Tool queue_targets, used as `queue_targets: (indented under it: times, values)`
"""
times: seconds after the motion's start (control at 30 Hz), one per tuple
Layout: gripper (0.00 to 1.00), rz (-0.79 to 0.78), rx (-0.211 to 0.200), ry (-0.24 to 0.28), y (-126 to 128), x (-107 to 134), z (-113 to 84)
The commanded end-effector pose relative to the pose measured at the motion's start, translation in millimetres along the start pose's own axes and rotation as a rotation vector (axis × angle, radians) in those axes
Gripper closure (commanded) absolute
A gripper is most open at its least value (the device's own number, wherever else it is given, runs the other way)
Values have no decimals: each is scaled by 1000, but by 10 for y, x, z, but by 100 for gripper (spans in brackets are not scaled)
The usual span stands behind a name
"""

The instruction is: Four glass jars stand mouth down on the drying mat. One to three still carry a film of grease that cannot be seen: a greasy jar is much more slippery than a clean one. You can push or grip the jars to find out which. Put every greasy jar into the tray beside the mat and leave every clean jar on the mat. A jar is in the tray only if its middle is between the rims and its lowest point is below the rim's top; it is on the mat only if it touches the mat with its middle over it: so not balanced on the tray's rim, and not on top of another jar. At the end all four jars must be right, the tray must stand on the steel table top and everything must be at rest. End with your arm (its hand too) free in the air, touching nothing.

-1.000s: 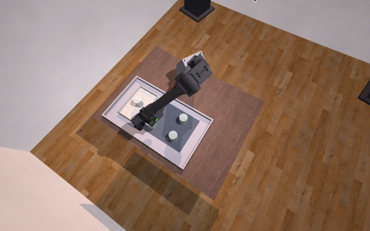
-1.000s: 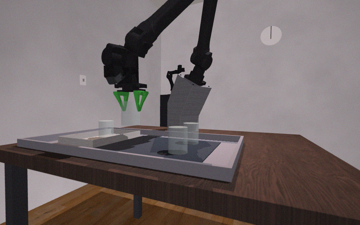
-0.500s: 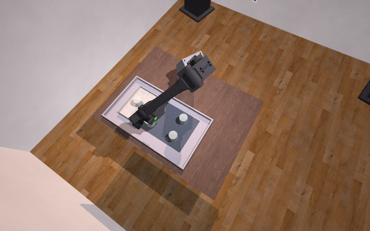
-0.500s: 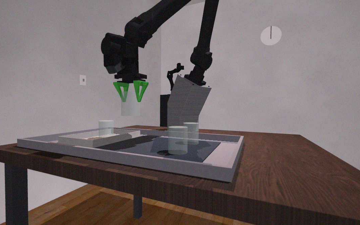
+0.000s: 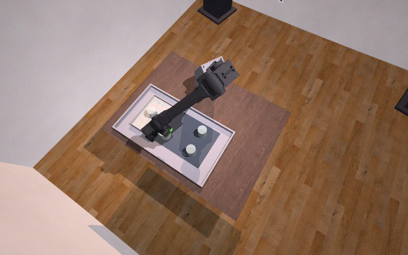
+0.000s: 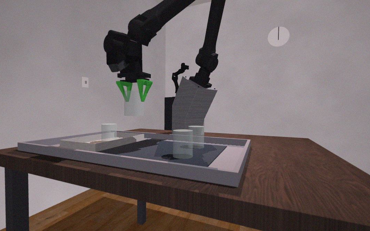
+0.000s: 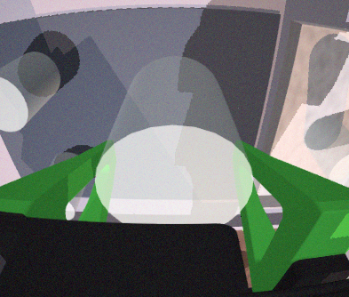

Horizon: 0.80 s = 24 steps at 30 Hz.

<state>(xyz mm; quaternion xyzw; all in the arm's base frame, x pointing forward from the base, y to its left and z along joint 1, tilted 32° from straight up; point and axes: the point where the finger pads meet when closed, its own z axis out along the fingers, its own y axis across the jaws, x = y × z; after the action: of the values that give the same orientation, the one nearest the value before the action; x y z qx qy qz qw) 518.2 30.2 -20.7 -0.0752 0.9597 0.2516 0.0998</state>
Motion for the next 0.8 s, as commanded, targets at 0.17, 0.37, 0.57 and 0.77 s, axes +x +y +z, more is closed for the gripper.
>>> queue_targets:
  times: [0.17, 0.37, 0.57, 0.77]
  values:
    - [100, 0, 5, -23, -40, -26, -164]
    - [100, 0, 5, -23, -40, -26, -164]
    - [100, 1, 5, -23, -40, -26, -164]
    - [100, 1, 5, -23, -73, 49, -242]
